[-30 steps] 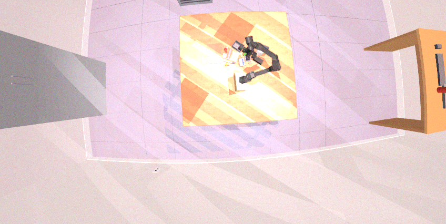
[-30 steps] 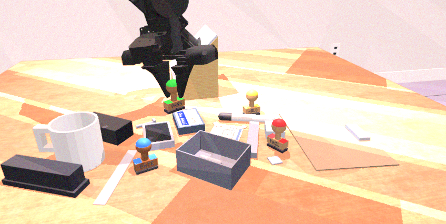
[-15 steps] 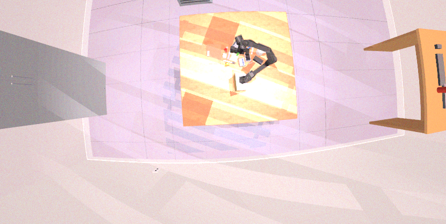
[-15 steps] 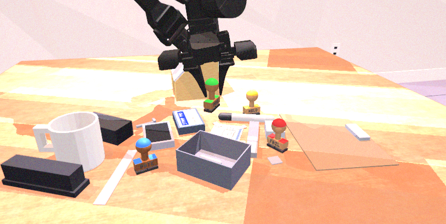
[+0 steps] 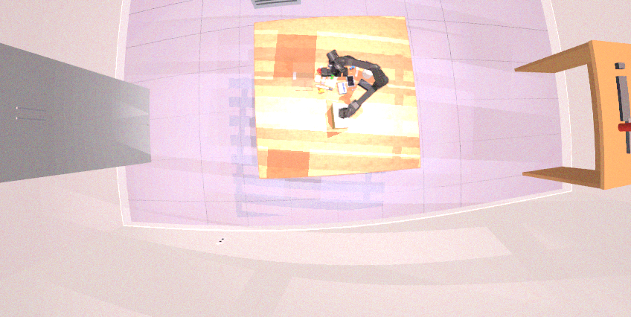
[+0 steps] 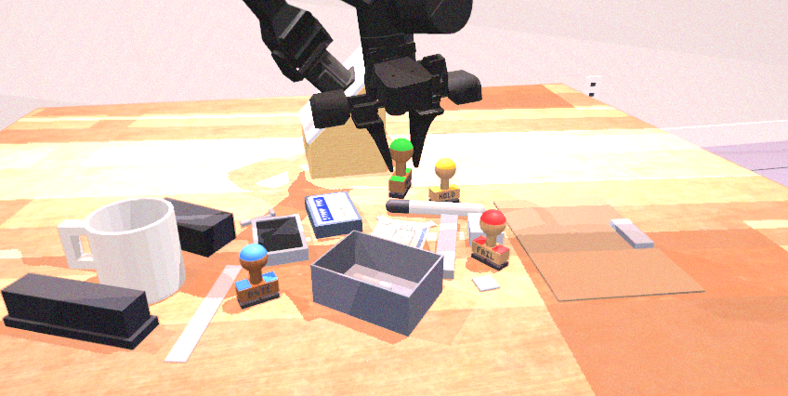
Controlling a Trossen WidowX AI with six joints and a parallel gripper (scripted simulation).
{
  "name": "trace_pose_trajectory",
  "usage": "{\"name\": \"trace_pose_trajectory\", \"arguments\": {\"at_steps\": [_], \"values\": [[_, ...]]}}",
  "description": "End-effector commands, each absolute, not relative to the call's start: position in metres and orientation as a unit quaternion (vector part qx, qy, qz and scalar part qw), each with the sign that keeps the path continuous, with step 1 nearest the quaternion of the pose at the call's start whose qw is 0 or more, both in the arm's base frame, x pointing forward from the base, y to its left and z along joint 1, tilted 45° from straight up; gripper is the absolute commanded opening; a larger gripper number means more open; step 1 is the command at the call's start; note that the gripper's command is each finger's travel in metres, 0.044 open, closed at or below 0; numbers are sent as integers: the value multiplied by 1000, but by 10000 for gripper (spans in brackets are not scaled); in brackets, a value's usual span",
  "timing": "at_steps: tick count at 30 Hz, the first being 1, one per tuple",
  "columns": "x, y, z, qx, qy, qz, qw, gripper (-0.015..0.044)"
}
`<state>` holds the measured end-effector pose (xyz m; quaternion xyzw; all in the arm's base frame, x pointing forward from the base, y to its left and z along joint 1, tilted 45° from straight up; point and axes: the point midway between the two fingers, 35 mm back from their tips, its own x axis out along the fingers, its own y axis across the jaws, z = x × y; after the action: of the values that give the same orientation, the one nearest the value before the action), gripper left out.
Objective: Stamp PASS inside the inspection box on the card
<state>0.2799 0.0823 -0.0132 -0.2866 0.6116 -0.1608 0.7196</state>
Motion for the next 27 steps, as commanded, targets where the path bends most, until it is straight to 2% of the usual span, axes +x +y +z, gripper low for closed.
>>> {"name": "trace_pose_trajectory", "arguments": {"at_steps": [1, 27], "values": [[281, 83, -15, -286, 612, -157, 720, 0], [285, 71, -28, -286, 612, -155, 721, 0]]}}
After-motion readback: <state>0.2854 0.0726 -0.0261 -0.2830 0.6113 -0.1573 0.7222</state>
